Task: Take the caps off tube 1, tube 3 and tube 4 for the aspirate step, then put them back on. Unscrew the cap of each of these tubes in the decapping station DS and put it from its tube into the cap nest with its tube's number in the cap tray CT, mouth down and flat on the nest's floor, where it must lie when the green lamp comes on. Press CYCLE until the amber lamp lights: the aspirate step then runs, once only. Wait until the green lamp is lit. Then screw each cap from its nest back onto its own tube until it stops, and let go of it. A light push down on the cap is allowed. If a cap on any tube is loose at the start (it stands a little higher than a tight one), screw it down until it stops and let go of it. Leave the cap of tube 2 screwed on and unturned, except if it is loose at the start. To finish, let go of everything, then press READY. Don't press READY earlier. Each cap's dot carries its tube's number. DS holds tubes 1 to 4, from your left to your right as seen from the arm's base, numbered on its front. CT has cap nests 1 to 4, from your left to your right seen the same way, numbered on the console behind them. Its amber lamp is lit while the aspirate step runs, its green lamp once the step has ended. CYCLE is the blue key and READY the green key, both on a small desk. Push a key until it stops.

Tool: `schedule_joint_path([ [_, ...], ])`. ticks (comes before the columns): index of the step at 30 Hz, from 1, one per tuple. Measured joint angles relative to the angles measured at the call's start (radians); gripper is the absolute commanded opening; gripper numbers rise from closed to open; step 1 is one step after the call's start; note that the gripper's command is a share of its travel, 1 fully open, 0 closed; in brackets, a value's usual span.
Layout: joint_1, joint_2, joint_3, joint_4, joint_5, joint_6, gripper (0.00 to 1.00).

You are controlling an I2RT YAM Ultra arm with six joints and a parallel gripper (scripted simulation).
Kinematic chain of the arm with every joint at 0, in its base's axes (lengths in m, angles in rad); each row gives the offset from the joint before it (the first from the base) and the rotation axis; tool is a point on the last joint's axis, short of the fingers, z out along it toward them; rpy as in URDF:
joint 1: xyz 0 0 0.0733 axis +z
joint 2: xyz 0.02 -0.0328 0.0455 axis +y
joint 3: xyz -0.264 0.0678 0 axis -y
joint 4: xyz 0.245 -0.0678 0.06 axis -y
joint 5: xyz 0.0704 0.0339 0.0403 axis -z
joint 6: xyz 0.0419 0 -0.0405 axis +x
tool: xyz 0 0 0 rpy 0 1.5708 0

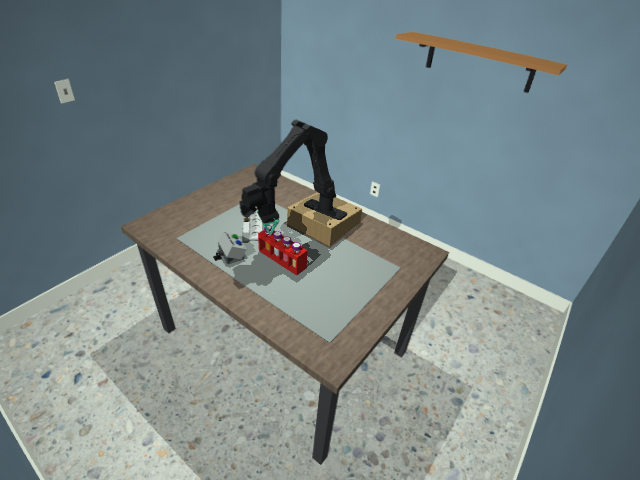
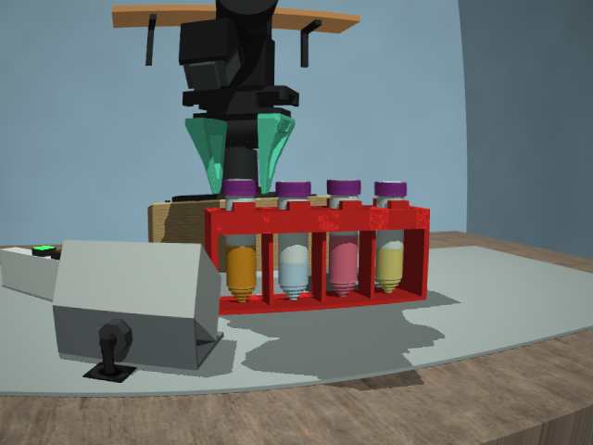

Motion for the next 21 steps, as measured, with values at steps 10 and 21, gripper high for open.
schedule_joint_path([
  [10,0.0,0.0,0.0,0.0,0.0,-0.313,0.49],
  [21,0.0,0.0,0.0,-0.001,0.0,-0.679,0.49],
])
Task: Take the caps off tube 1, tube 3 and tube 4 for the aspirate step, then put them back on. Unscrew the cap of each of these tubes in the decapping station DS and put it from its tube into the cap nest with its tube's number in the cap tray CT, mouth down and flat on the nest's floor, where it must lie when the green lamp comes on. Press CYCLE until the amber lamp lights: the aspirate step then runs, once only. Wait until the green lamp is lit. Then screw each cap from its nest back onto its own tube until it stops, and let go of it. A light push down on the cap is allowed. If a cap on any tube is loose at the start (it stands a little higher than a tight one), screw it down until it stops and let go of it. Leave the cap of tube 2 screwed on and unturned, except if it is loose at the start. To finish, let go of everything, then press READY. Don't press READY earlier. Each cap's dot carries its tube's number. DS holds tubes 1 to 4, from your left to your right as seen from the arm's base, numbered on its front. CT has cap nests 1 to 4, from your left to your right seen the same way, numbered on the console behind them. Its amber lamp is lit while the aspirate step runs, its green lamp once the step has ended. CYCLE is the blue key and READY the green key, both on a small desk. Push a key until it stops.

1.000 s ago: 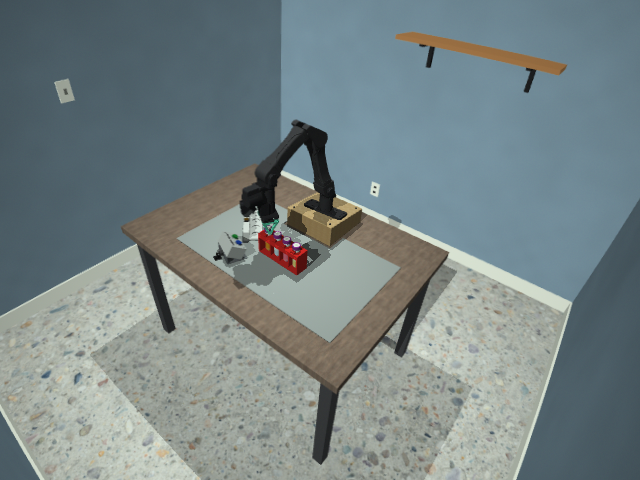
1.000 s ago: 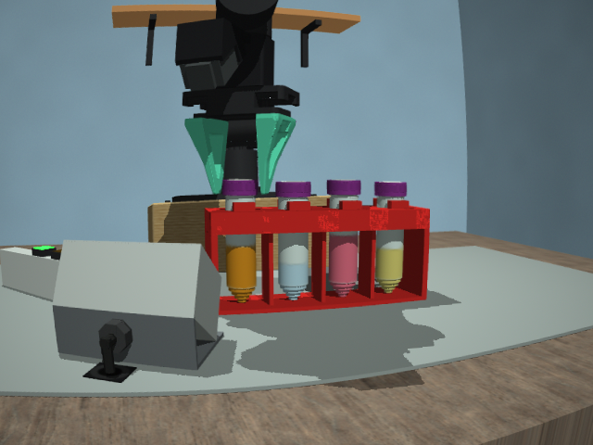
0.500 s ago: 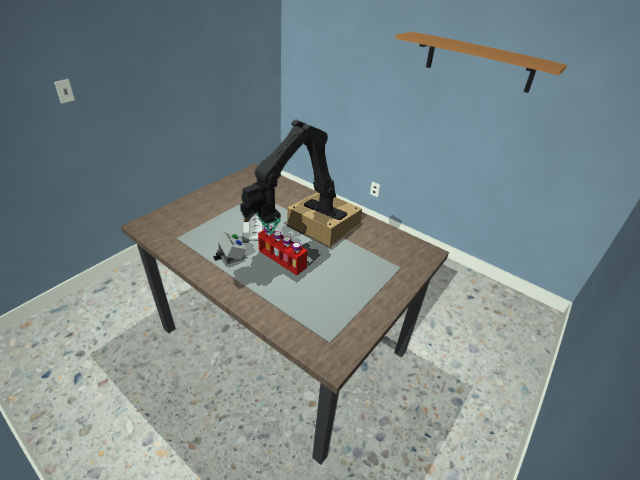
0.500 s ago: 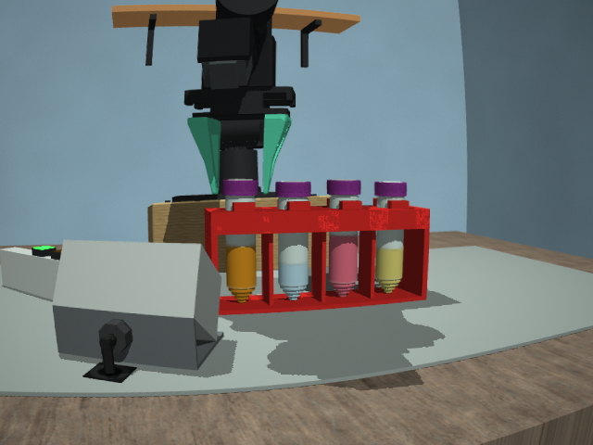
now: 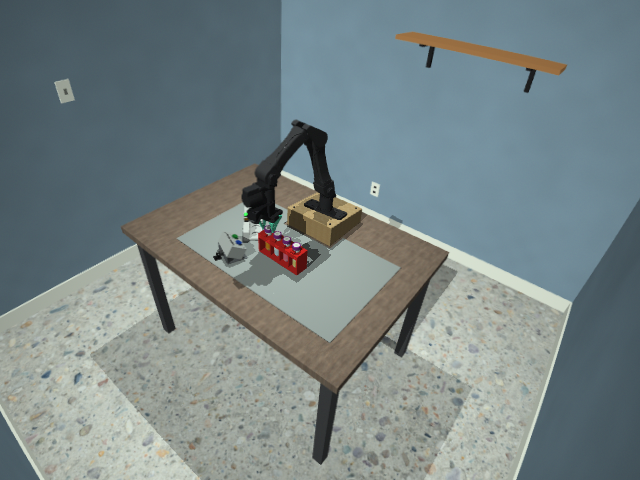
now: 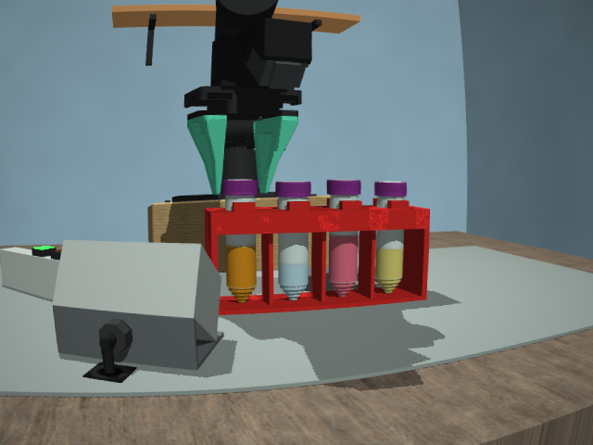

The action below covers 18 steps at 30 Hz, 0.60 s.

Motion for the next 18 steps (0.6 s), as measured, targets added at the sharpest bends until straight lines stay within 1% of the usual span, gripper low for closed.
schedule_joint_path([
  [9,0.0,0.001,0.0,0.0,0.0,-0.346,0.49],
  [18,0.0,0.004,0.0,-0.001,0.0,-0.636,0.49],
])
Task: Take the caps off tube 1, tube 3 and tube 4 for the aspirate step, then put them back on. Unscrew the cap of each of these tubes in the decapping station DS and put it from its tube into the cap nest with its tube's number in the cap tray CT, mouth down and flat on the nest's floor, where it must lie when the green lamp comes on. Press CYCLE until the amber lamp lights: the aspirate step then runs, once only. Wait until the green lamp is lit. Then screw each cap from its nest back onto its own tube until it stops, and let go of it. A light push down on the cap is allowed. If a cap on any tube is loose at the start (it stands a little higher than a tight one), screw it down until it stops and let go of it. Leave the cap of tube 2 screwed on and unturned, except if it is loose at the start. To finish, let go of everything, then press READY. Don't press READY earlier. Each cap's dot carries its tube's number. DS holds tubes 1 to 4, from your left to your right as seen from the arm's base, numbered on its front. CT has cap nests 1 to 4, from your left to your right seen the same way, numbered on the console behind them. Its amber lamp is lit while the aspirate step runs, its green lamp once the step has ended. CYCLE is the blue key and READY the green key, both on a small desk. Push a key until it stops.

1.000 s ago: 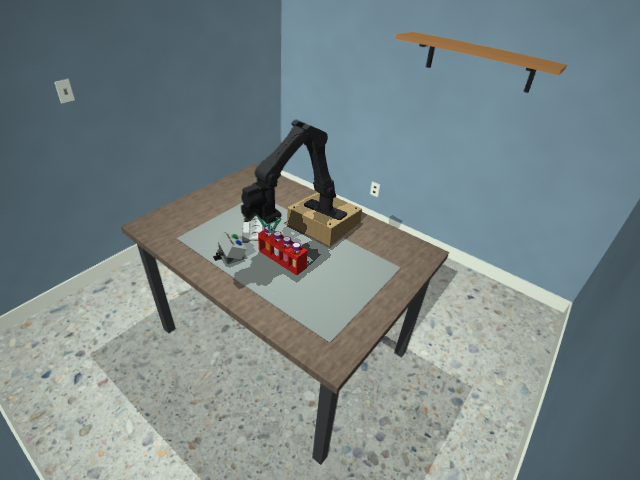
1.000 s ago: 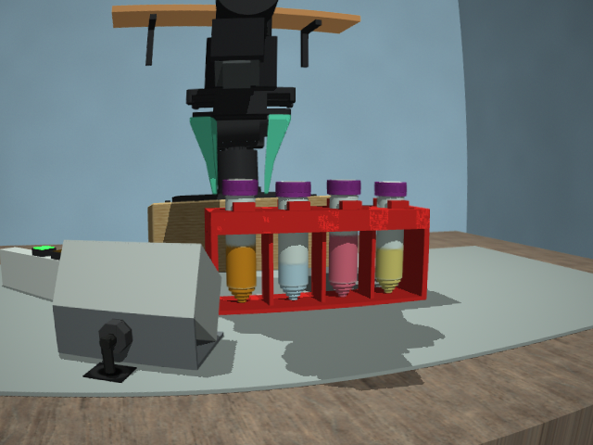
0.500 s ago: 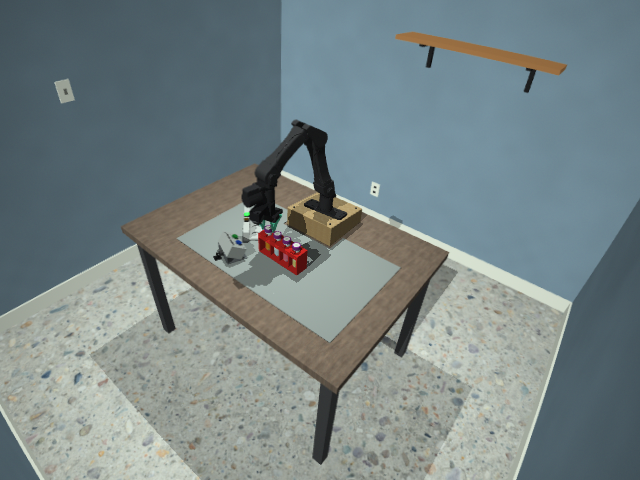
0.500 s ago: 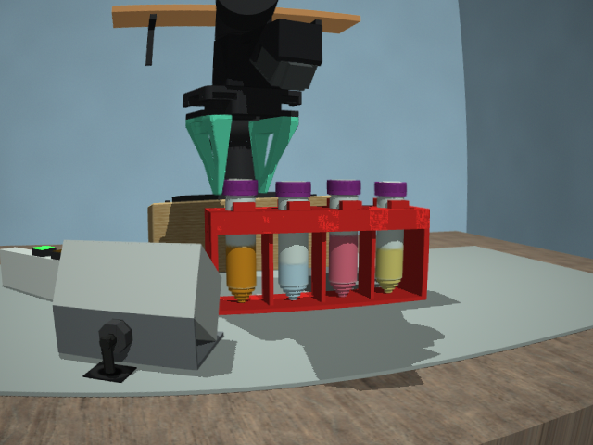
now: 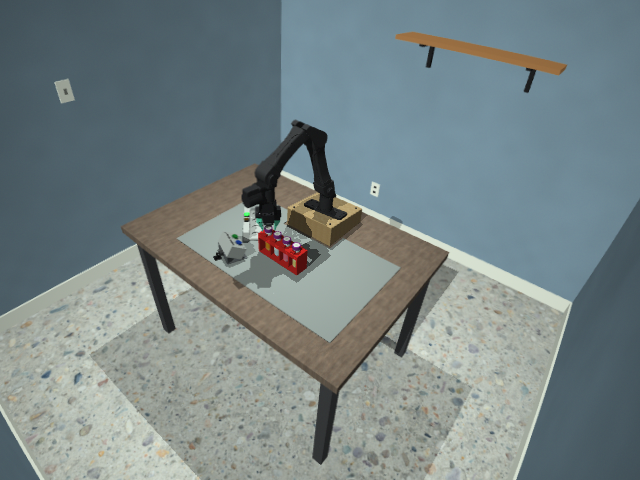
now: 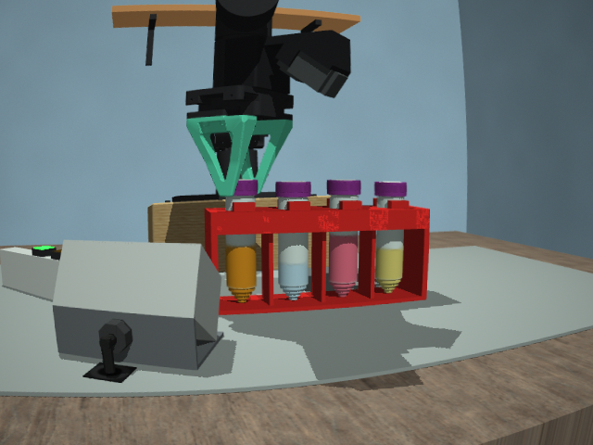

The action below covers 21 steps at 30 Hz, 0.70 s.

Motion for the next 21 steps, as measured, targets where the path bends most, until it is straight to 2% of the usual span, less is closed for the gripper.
schedule_joint_path([
  [9,0.0,0.004,0.0,-0.001,0.0,-0.343,0.49],
  [21,0.0,0.005,0.01,-0.002,0.0,-0.704,0.49],
])
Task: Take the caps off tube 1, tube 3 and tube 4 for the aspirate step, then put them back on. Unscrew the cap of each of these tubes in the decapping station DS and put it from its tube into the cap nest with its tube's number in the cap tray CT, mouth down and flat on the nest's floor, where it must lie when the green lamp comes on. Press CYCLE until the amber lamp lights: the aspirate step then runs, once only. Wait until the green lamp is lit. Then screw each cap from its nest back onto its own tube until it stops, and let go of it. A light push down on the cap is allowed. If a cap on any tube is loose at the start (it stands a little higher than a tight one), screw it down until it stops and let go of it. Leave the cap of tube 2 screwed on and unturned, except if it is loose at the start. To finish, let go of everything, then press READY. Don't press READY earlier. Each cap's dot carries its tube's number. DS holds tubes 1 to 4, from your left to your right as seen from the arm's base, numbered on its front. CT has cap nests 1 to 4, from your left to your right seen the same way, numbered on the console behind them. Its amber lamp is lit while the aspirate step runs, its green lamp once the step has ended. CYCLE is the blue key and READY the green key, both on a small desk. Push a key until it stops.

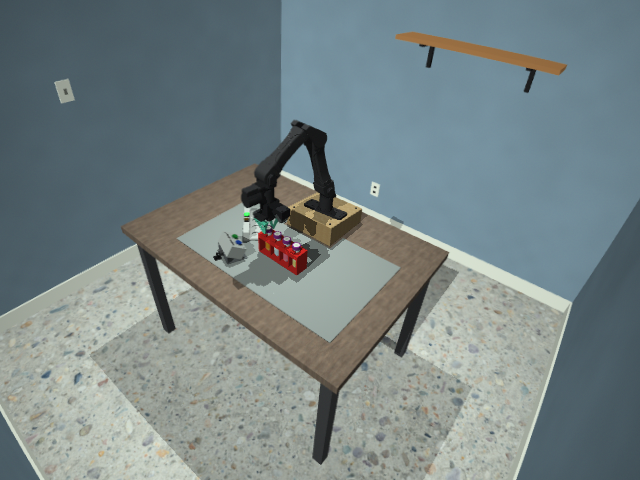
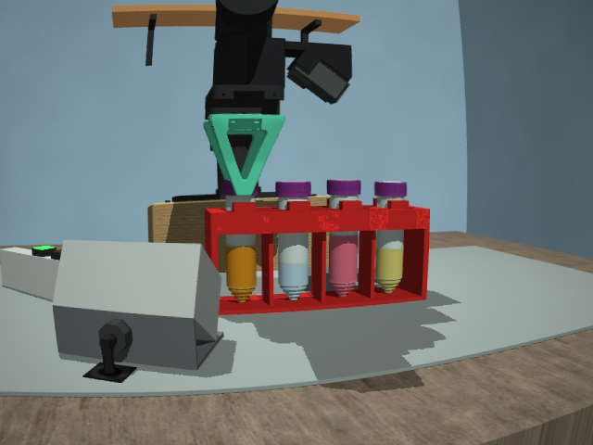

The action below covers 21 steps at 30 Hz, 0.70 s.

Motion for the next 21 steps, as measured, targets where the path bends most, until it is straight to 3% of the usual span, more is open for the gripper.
schedule_joint_path([
  [21,0.0,-0.007,0.001,0.0,0.0,-0.072,0.49],
])
